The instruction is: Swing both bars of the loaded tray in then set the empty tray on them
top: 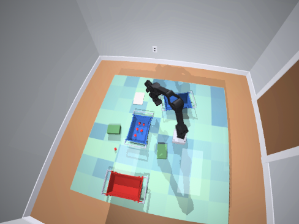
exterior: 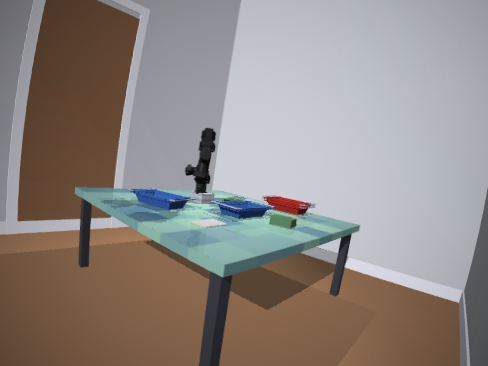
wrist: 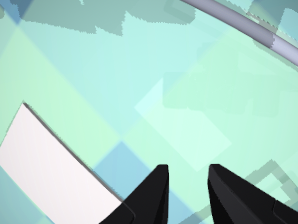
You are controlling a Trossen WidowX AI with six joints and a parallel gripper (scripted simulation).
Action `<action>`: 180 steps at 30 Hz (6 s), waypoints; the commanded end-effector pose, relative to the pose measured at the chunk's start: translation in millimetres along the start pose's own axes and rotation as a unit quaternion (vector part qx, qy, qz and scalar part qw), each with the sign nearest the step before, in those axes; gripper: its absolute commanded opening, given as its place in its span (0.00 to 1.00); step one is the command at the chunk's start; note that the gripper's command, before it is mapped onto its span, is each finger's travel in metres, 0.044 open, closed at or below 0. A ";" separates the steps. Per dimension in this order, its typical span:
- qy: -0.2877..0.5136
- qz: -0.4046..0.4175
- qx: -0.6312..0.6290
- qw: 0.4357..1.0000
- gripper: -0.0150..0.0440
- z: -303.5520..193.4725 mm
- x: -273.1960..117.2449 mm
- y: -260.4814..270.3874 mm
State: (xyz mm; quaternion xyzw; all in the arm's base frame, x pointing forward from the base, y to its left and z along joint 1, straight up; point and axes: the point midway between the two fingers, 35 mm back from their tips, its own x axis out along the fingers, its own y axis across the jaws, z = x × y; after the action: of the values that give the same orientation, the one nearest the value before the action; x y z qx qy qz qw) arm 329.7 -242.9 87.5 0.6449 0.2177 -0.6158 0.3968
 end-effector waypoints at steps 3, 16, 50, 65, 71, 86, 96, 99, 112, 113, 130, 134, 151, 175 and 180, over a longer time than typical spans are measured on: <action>0.025 -0.069 0.220 0.973 0.39 -88.1 -4.9 -13.4; 0.000 -0.116 0.377 0.919 0.39 -141.4 -10.6 -32.0; 0.001 -0.117 0.377 0.919 0.39 -155.3 18.2 -50.1; 0.002 -0.119 0.377 0.919 0.39 -186.6 7.0 -80.8; 0.002 -0.119 0.377 0.919 0.39 -197.9 17.0 -93.7; 0.003 -0.120 0.378 0.918 0.39 -192.3 -20.0 -81.8; 0.003 -0.120 0.378 0.918 0.39 -192.3 -20.0 -81.8; 0.003 -0.120 0.378 0.918 0.39 -192.3 -20.0 -81.8; 0.005 -0.119 0.378 0.918 0.39 -192.5 -26.5 -79.0; 0.006 -0.118 0.379 0.918 0.39 -192.6 -32.8 -76.4; 0.057 -0.101 0.107 0.987 0.39 -230.5 -119.9 -80.9; 0.082 -0.090 -0.143 0.982 0.39 -266.8 -112.4 -109.0; 0.127 -0.026 -0.768 0.627 0.39 -347.7 -93.1 -210.9; 0.130 0.007 -0.917 0.377 0.39 -371.2 -78.7 -260.0; 0.130 0.007 -0.917 0.377 0.39 -374.3 -57.5 -264.9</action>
State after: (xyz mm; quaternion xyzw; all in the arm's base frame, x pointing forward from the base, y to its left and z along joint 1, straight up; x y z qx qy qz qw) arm 351.0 217.8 65.5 -0.0348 0.6912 0.0545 0.7198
